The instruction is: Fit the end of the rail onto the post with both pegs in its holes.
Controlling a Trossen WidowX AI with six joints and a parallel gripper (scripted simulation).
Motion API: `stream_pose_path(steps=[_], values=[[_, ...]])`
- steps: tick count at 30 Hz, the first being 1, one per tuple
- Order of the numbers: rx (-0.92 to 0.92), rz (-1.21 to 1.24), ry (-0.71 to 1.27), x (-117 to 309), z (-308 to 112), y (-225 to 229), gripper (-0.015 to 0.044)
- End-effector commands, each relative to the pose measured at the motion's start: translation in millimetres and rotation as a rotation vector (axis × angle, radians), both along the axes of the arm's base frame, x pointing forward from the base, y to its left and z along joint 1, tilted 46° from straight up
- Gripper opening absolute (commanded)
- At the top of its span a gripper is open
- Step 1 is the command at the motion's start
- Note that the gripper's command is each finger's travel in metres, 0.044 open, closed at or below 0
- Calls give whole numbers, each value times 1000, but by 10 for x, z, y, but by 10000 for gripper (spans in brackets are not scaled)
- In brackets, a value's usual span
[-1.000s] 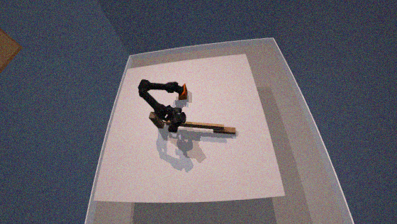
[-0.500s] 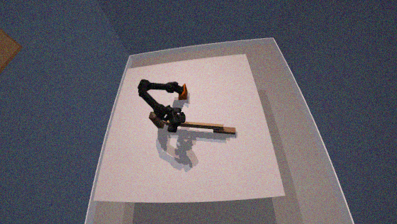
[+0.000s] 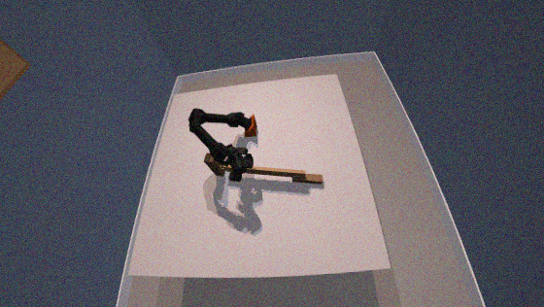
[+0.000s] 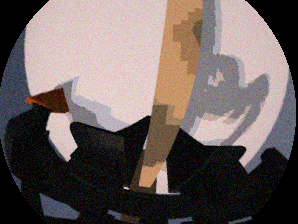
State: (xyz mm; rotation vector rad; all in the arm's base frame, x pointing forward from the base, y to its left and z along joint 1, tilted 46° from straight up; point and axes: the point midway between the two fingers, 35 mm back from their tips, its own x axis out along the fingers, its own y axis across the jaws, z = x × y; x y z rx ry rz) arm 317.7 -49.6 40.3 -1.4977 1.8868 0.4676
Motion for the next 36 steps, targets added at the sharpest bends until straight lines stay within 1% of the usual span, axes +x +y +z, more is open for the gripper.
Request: stream_pose_path(steps=[1,36], values=[[2,5,-3,-1,42,-2,0],[1,5,-3,-33,111,-76,0]])
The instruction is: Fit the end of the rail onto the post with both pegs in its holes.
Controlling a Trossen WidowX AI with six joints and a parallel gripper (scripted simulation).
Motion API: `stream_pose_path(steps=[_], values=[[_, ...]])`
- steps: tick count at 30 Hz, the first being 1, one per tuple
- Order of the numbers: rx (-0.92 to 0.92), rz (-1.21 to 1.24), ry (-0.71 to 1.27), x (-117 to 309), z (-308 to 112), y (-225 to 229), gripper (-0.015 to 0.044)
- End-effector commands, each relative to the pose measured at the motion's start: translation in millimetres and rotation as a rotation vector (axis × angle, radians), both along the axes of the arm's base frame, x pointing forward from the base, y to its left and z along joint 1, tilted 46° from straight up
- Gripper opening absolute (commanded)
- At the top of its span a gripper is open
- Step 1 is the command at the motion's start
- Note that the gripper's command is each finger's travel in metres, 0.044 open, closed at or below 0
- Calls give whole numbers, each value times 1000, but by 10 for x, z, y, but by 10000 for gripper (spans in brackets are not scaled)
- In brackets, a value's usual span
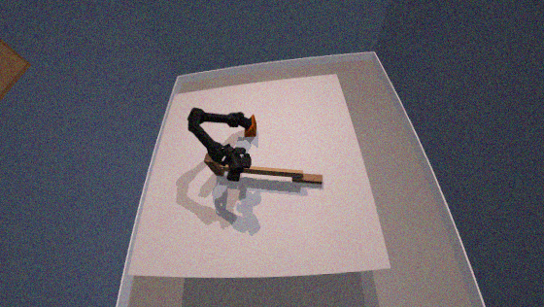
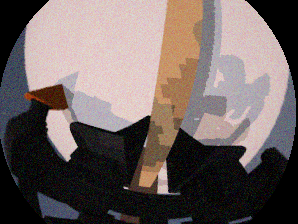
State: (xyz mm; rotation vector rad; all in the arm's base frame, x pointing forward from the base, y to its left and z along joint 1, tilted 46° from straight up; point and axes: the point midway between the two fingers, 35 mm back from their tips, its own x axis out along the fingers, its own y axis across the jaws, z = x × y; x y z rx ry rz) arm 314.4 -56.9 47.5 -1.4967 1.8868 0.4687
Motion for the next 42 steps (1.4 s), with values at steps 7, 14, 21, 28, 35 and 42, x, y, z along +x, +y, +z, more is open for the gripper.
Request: stream_pose_path(steps=[7,14,21,28,35,42], values=[[0,5,-4,-5,58,-11,0],[0,5,-4,-11,71,-26,0],[0,5,-3,-19,81,-45,0],[0,5,-3,-25,92,-62,0],[0,5,-3,-31,108,-76,0],[0,5,-3,-36,126,-86,0]])
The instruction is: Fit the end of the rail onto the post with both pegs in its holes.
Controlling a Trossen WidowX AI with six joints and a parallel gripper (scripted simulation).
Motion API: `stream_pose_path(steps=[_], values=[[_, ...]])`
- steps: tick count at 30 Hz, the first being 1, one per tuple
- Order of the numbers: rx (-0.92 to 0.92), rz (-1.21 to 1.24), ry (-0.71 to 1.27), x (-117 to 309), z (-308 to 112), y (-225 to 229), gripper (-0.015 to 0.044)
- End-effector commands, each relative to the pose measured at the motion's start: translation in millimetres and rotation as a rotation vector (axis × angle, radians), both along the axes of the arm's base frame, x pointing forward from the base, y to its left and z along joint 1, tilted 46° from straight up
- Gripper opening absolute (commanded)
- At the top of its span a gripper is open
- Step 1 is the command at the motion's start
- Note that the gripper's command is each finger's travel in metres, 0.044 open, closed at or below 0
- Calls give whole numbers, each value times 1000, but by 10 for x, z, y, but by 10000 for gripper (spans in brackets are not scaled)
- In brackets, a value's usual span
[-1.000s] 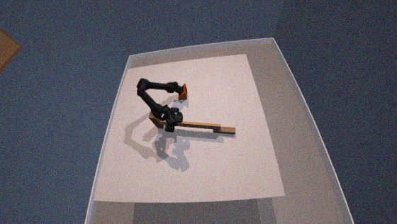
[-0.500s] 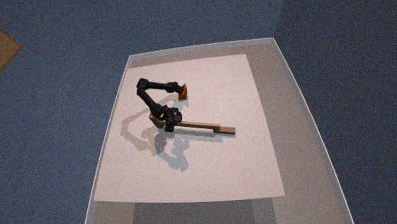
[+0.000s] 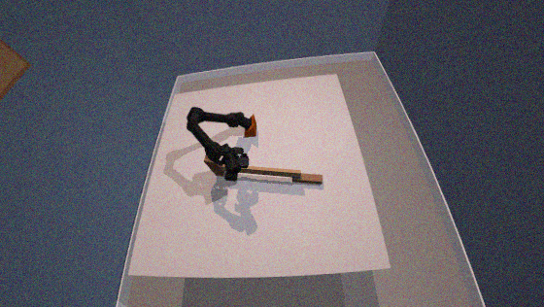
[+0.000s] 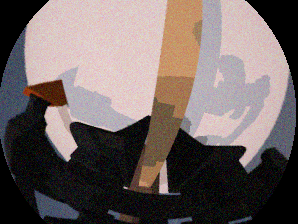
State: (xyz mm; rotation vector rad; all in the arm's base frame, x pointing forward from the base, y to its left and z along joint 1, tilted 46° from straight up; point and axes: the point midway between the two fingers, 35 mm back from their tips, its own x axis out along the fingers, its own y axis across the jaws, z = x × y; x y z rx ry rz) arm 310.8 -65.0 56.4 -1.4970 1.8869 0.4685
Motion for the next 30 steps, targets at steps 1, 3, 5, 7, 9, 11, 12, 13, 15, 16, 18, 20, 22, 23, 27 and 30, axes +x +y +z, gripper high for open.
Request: stream_pose_path(steps=[1,3,5,7,9,11,12,13,15,16,18,20,22,23,27,30], values=[[0,5,-3,-1,40,-5,0],[0,5,-3,-3,46,-8,0],[0,5,-3,-4,51,-10,0],[0,5,-3,-6,56,-13,0],[0,5,-3,-8,60,-17,0],[0,5,-3,-10,64,-21,0],[0,5,-3,-11,66,-23,0],[0,5,-3,-12,68,-25,0],[0,0,-1,-10,33,-22,26],[0,0,-1,-10,33,-22,53],[0,0,-1,-10,33,-22,105],[0,0,-1,-10,33,-22,158],[0,0,-1,-10,33,-22,210],[0,0,-1,-10,33,-22,236],[0,0,-1,-10,33,-22,341],[0,0,-1,-10,33,-22,420]])
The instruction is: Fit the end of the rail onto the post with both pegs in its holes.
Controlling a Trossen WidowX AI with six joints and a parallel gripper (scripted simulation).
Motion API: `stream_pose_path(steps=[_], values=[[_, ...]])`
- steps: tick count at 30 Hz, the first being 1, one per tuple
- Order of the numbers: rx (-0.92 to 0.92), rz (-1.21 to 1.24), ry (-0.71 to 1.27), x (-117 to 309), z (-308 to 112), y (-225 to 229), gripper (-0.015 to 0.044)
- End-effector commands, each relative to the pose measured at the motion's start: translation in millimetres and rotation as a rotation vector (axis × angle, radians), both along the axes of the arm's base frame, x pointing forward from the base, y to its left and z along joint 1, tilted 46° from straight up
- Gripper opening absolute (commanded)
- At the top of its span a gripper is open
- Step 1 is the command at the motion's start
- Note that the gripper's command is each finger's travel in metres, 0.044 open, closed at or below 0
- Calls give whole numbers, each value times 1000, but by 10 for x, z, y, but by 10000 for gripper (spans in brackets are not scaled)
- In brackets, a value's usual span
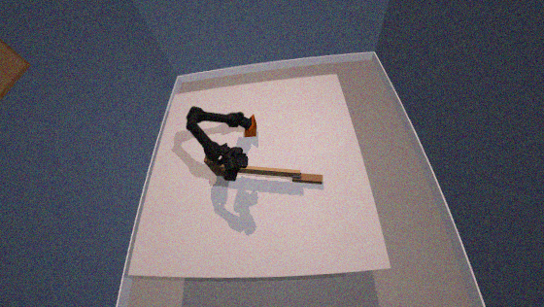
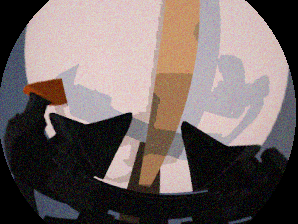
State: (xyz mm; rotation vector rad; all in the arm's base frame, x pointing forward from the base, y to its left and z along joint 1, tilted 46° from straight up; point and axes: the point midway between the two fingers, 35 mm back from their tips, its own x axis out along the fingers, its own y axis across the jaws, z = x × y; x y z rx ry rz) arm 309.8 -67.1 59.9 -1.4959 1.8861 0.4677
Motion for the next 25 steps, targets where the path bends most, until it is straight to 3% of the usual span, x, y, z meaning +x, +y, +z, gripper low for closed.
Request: stream_pose_path(steps=[1,8,13,25], values=[[-1,0,1,1,-2,-1,440],[-1,1,0,9,-3,22,440],[2,6,-3,115,-5,410,440],[2,6,-3,115,-5,410,440]])
